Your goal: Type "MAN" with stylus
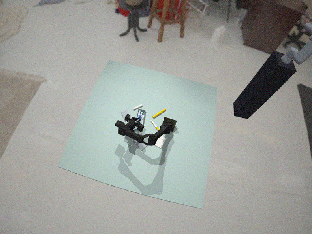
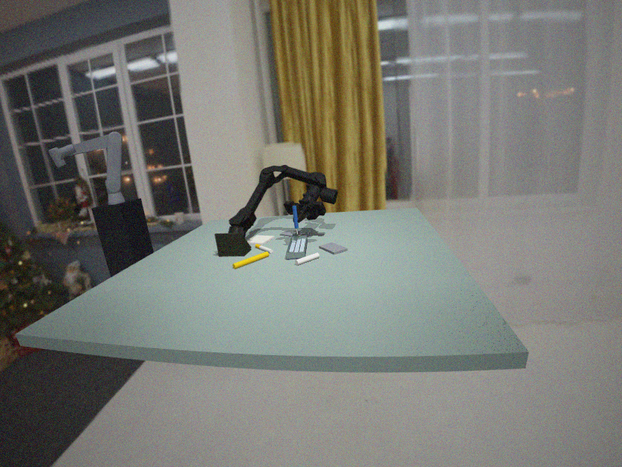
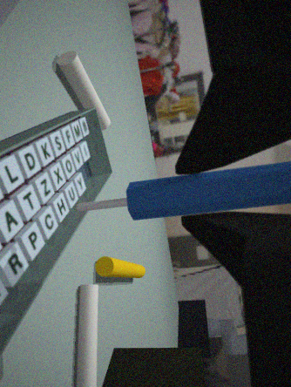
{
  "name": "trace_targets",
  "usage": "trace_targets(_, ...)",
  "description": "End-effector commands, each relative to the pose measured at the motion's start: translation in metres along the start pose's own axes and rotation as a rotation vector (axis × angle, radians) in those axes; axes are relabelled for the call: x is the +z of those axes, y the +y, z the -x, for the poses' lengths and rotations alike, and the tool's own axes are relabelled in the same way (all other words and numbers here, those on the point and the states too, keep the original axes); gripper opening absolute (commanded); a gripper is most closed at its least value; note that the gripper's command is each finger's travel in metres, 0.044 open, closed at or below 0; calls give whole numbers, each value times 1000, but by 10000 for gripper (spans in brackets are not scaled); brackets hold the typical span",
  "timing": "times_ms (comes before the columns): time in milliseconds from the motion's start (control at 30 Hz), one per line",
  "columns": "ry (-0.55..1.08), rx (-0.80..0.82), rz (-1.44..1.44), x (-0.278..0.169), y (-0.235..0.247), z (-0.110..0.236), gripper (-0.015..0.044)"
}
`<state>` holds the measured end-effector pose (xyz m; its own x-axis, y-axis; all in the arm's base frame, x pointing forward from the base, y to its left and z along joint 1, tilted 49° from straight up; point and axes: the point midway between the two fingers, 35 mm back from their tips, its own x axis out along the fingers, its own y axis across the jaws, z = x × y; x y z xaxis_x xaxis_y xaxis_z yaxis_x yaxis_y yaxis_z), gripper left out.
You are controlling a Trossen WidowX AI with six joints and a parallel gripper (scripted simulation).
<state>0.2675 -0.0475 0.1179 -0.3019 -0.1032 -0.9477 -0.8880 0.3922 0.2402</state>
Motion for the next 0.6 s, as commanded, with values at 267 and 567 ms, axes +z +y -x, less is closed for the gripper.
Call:
trace_targets(267,-3,3,0,19,4,-8,0)
trace_targets(567,-4,3,0,22,3,-10,81)
